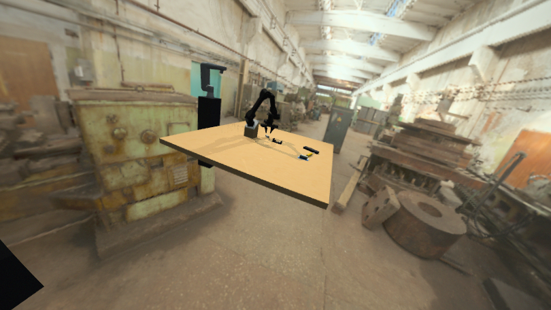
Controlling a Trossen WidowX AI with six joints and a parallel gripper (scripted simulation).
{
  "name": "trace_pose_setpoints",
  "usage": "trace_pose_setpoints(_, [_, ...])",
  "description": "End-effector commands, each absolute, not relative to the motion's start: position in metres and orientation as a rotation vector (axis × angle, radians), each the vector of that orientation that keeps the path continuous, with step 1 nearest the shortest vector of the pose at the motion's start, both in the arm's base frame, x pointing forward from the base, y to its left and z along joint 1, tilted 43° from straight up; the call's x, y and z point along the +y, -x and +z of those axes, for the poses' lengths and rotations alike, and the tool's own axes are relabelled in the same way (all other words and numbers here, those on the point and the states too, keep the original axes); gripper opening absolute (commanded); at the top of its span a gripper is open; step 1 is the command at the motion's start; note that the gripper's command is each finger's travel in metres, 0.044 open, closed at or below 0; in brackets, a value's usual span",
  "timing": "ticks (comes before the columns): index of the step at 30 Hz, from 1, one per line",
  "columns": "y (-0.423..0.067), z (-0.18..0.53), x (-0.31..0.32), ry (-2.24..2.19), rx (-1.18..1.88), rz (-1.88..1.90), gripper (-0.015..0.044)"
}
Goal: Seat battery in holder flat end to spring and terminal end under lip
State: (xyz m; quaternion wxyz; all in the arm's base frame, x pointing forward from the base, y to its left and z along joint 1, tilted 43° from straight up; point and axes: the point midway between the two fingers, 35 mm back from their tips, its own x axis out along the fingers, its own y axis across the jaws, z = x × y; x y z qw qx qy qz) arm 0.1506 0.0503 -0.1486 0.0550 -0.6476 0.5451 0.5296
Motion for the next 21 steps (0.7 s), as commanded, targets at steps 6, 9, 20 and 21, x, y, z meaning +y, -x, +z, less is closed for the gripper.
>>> trace_pose_setpoints(6, [-0.147, -0.159, 0.039, 1.973, 1.661, 1.618, 0.0237])
trace_pose_setpoints(9, [-0.146, -0.162, 0.035, 1.974, 1.661, 1.618, 0.0237])
trace_pose_setpoints(20, [-0.142, -0.175, 0.023, 1.974, 1.663, 1.617, 0.0237])
trace_pose_setpoints(21, [-0.142, -0.176, 0.022, 1.974, 1.663, 1.617, 0.0237])
